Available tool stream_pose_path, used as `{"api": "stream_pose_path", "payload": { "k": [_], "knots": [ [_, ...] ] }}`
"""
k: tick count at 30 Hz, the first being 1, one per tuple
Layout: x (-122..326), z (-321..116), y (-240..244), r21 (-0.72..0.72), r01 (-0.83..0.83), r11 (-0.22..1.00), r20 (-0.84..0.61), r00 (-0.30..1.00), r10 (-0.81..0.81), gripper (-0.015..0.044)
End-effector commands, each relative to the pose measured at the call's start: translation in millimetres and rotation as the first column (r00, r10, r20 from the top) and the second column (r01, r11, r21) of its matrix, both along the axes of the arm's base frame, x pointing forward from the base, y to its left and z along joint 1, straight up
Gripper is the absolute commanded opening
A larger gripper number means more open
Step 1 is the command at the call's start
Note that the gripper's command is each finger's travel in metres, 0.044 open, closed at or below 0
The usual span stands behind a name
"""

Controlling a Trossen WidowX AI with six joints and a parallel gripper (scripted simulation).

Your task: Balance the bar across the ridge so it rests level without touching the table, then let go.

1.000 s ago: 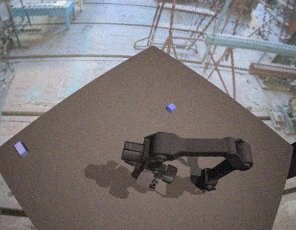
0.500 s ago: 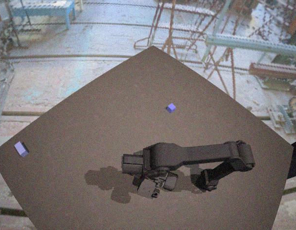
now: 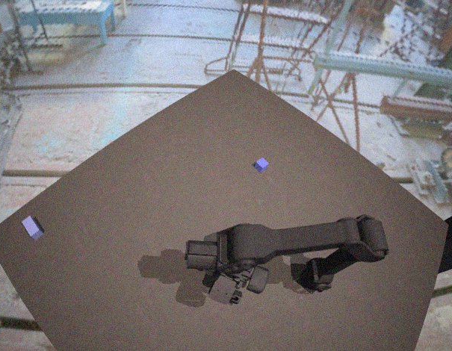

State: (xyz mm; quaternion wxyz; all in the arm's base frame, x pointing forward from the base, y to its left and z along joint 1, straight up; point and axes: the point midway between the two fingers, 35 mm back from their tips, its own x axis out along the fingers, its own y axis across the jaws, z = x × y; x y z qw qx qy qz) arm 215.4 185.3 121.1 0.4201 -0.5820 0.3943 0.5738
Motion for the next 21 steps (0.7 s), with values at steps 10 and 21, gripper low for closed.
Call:
{"api": "stream_pose_path", "payload": {
  "k": [10,21],
  "knots": [
    [-2.1,-18.7,-2.2,-0.004,0.004,1.000,-0.009,1.000,-0.005,0.0000],
    [-2.2,-16.7,-2.3,-0.004,0.004,1.000,-0.009,1.000,-0.005,0.0000]
  ]
}}
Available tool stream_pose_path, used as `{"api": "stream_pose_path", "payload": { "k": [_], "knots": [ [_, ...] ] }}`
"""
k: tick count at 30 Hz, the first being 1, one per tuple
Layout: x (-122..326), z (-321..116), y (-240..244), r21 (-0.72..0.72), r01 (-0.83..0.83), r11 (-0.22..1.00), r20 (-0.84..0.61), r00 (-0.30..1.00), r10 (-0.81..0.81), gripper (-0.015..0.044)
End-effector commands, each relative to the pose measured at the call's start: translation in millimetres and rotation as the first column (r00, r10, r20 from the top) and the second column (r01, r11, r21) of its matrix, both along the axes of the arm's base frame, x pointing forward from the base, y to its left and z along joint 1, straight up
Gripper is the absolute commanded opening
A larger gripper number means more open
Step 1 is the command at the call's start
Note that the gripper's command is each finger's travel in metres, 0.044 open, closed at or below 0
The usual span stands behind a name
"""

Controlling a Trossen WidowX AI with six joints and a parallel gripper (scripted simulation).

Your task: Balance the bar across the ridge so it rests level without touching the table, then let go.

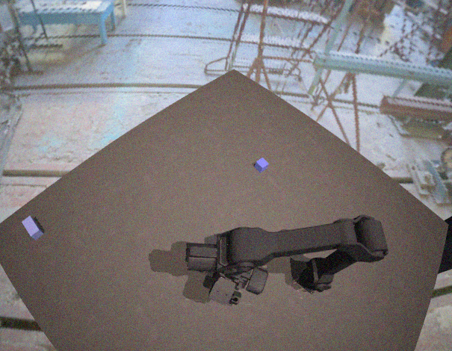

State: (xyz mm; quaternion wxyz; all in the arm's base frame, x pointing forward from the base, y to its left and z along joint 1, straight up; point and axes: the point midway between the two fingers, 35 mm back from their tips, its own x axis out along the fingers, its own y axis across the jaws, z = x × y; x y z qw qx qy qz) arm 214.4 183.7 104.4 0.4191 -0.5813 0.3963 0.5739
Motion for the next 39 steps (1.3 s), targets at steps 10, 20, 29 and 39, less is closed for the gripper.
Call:
{"api": "stream_pose_path", "payload": {
  "k": [10,20,29,39],
  "knots": [
    [-1.1,-0.7,-0.7,-0.002,0.003,1.000,-0.005,1.000,-0.003,0.0000],
    [-1.1,-1.5,-0.7,-0.002,0.003,1.000,-0.005,1.000,-0.003,0.0000],
    [-1.1,-2.3,-0.7,-0.002,0.003,1.000,-0.005,1.000,-0.003,0.0000],
    [-1.0,-3.2,-0.7,-0.002,0.003,1.000,-0.005,1.000,-0.003,0.0000]
  ]
}}
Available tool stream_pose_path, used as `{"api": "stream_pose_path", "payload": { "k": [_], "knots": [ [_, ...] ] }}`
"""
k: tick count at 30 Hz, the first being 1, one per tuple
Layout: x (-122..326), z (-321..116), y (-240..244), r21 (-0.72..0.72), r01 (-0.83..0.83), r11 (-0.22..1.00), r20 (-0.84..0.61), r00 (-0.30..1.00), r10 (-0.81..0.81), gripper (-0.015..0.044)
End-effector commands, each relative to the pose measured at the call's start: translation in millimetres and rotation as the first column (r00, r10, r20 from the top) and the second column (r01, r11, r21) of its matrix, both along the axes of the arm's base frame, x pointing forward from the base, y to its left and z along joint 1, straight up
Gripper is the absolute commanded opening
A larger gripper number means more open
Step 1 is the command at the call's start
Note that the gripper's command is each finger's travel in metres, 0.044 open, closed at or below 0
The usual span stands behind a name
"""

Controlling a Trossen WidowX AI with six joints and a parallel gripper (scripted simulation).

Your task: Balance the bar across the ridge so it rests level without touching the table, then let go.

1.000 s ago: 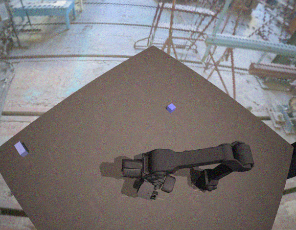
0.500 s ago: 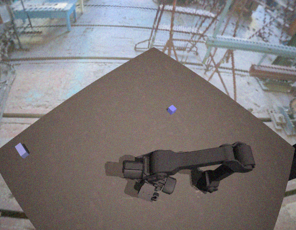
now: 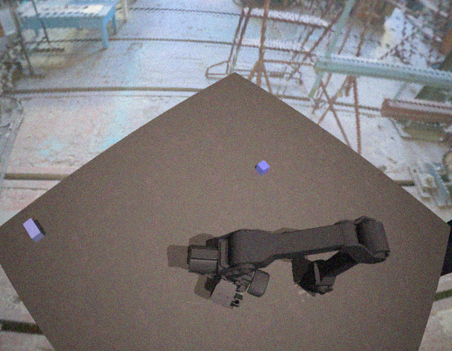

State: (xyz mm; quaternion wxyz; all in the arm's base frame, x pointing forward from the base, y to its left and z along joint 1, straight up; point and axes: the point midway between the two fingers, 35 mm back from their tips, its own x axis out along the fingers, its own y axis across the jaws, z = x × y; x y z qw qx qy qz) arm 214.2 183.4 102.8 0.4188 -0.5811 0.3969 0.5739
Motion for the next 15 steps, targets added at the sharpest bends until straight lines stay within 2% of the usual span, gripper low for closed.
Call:
{"api": "stream_pose_path", "payload": {
  "k": [1,15],
  "knots": [
    [-0.8,-1.7,-0.4,-0.001,0.002,1.000,-0.004,1.000,-0.002,0.0000],
    [-0.8,-2.9,-0.4,-0.001,0.002,1.000,-0.004,1.000,-0.002,0.0000]
  ]
}}
